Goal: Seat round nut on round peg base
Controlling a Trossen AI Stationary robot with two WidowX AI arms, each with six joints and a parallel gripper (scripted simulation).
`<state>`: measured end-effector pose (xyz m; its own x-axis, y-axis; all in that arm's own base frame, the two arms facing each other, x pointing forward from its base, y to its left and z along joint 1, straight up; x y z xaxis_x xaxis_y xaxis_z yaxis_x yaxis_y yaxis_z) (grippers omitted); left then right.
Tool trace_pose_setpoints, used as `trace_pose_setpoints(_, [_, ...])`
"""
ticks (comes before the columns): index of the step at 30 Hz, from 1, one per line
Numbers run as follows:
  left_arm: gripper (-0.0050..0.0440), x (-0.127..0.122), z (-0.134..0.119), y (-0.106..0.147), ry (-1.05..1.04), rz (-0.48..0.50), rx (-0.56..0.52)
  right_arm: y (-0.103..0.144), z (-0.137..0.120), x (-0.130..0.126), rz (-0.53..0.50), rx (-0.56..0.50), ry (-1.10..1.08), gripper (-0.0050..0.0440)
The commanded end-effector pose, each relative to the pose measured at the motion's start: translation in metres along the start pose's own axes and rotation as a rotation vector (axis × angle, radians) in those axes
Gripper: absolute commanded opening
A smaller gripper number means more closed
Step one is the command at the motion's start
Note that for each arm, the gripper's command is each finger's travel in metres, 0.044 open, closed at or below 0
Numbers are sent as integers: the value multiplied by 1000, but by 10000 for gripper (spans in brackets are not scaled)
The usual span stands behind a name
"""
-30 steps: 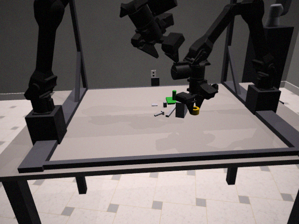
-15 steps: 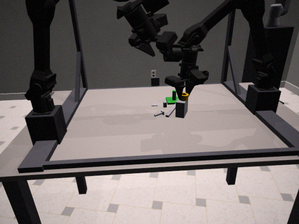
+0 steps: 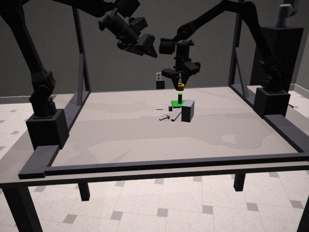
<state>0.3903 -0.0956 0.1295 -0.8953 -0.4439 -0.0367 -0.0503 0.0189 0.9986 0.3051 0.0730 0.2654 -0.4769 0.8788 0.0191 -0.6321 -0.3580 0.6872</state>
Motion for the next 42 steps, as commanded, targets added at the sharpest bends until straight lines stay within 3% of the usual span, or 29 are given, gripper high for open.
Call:
trace_pose_setpoints(1, [157,11,-28,3,29,2,-6,8,-17,34,-23,-105,-26,440])
trace_pose_setpoints(6, [157,24,-46,-1,57,17,-25,11,-44,65,0,-187,-73,440])
trace_pose_setpoints(12, [157,25,-45,-7,63,23,-29,13,-55,75,12,-217,-93,440])
trace_pose_setpoints(17, [157,27,-43,-22,61,32,-39,10,-59,77,14,-211,-98,440])
trace_pose_setpoints(24, [157,26,-44,-15,61,17,-22,11,-55,76,15,-219,-95,440])
trace_pose_setpoints(30, [157,26,-42,-33,58,32,-39,11,-55,76,15,-219,-95,440])
trace_pose_setpoints(42, [157,26,-43,-28,58,24,-28,11,-55,76,15,-219,-95,440])
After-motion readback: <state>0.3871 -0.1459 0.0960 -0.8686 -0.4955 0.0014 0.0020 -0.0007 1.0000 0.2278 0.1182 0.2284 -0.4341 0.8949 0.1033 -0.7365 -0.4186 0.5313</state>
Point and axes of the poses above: on each arm, the point midway between the two fingers, 35 mm back from their tips, its own y axis back along the fingers, its own x axis across the jaws, z = x × y, the point moved 10 cm from there along y, back along the fingers, and after that the axes turned 7 degrees about -y, right-handed, at the moved point
